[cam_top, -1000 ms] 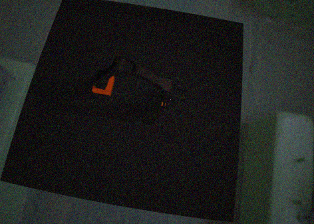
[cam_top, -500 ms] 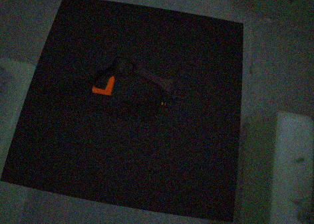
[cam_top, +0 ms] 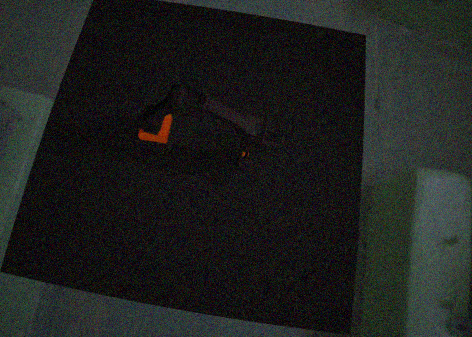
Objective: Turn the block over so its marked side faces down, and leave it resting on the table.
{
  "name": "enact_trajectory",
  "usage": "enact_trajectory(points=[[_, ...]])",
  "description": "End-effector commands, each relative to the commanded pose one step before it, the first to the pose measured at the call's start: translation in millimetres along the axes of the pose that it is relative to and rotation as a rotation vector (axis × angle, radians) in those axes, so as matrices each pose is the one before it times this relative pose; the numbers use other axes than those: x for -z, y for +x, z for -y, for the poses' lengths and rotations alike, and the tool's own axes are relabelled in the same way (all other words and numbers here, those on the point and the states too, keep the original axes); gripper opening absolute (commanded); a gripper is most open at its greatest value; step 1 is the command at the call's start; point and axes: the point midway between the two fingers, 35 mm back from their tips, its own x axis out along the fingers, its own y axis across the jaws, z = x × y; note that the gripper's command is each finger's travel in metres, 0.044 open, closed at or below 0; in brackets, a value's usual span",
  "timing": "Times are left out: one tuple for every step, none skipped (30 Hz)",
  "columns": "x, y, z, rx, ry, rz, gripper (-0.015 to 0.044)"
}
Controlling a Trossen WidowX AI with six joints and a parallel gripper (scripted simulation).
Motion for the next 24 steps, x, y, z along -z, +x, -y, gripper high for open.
enact_trajectory(points=[[-1.94, -11.09, 0.45, 0.00353, 0.0001, 0.01264, 0.0000], [0.00, 0.00, 0.00, 0.00000, 0.0000, 0.00000, 0.0000], [-0.08, 0.17, 0.01, -0.00012, 0.0001, 0.00244, 0.0000], [-0.25, 0.50, 0.02, -0.00034, 0.0003, 0.00733, 0.0000], [-0.39, 0.82, 0.03, -0.00056, 0.0005, 0.01222, 0.0000], [-0.43, 0.97, 0.04, -0.00064, 0.0006, 0.01470, 0.0000], [-0.39, 0.94, 0.04, -0.00061, 0.0005, 0.01470, 0.0000], [-0.35, 0.91, 0.04, -0.00057, 0.0005, 0.01470, 0.0000], [-0.31, 0.88, 0.04, -0.00054, 0.0005, 0.01471, 0.0000], [-0.27, 0.84, 0.04, -0.00051, 0.0004, 0.01471, 0.0000], [-0.23, 0.81, 0.04, -0.00048, 0.0004, 0.01471, 0.0000], [-0.19, 0.78, 0.04, -0.00044, 0.0004, 0.01471, 0.0000], [-0.15, 0.74, 0.04, -0.00041, 0.0003, 0.01470, 0.0000], [-0.11, 0.71, 0.04, -0.00038, 0.0003, 0.01470, 0.0000], [-0.07, 0.67, 0.04, -0.00035, 0.0003, 0.01470, 0.0000], [-0.04, 0.63, 0.04, -0.00032, 0.0002, 0.01470, 0.0000], [0.00, 0.59, 0.03, -0.00028, 0.0002, 0.01470, 0.0000], [0.03, 0.55, 0.03, -0.00025, 0.0002, 0.01470, 0.0000], [0.07, 0.51, 0.03, -0.00022, 0.0001, 0.01470, 0.0000], [0.10, 0.47, 0.03, -0.00019, 0.0001, 0.01470, 0.0000], [0.13, 0.43, 0.02, -0.00016, 0.0001, 0.01470, 0.0000], [0.17, 0.38, 0.02, -0.00012, 0.0000, 0.01470, 0.0000], [0.19, 0.32, 0.03, -0.00006, 0.0001, 0.01474, 0.0000], [0.22, 0.27, 0.02, -0.00003, 0.0000, 0.01474, 0.0000]])
